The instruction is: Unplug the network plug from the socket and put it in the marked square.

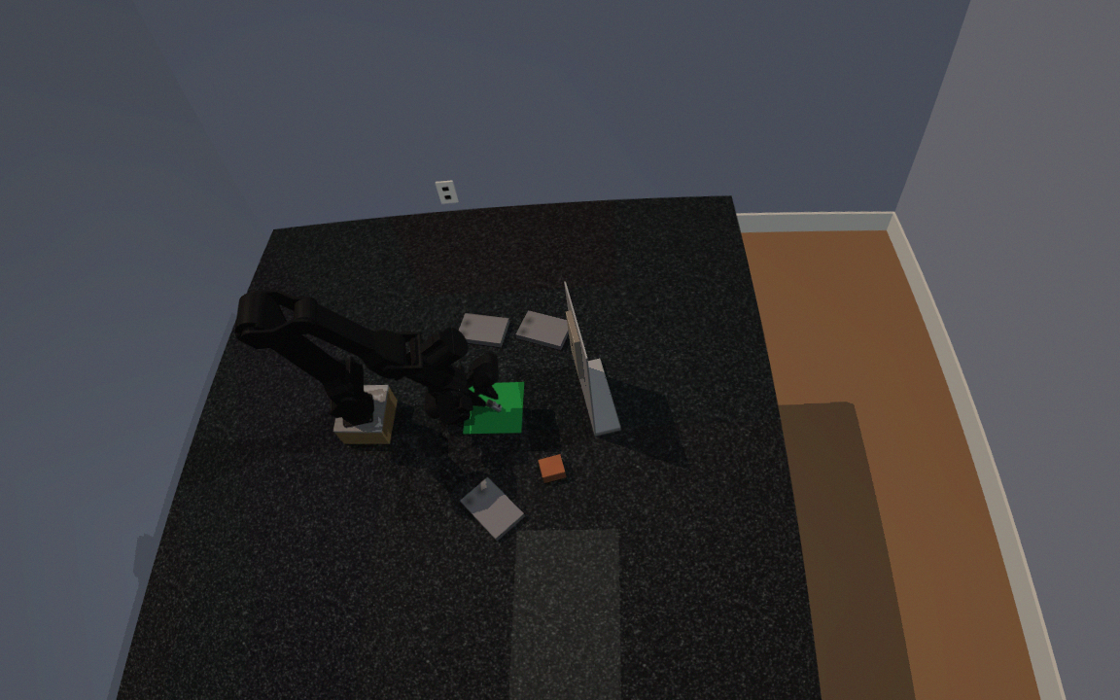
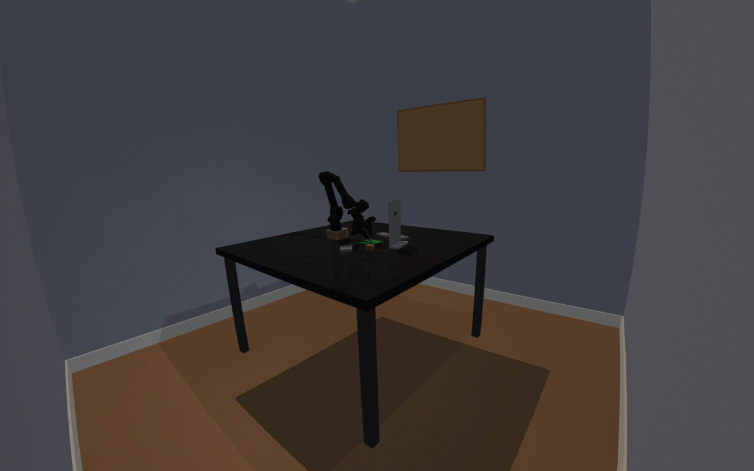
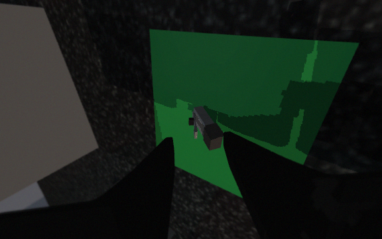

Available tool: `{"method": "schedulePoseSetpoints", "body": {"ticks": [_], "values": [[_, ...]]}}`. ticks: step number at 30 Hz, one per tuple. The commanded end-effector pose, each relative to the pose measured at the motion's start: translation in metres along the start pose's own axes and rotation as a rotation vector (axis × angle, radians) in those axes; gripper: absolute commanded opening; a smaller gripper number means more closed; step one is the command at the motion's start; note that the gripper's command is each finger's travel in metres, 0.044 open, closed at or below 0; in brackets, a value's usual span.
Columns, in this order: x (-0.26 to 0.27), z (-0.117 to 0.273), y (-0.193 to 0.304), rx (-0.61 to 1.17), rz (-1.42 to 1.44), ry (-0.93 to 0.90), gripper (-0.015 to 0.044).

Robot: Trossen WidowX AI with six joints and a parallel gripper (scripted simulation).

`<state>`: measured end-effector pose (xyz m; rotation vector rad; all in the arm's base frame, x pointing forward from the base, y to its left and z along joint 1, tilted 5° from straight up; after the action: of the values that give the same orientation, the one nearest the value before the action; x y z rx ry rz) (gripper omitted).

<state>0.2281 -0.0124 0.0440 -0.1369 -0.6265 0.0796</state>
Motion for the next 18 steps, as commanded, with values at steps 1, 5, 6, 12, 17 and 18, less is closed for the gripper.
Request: {"method": "schedulePoseSetpoints", "body": {"ticks": [1,5,6,12,17,18], "values": [[0.0,0.003,0.0,-0.004,-0.004,0.0,0.0156],[0.001,0.005,0.0,-0.003,-0.004,0.0,0.0156],[0.001,0.006,0.0,-0.003,-0.004,0.0,0.0156],[0.001,0.01,0.0,-0.003,-0.004,0.0,0.0156],[0.001,0.013,0.0,-0.002,-0.003,-0.001,0.0156],[0.001,0.014,0.0,-0.002,-0.003,-0.001,0.0156]]}}
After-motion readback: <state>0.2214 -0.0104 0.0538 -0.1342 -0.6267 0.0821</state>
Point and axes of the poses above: the point midway between the two fingers, 35 mm back from their tips, its own z axis back along the fingers, its own x axis across the jaws, y = z × x, the point moved 5 cm from there along z, back along the fingers, and after that the axes turned 7 degrees about z, right-handed, at the moved point
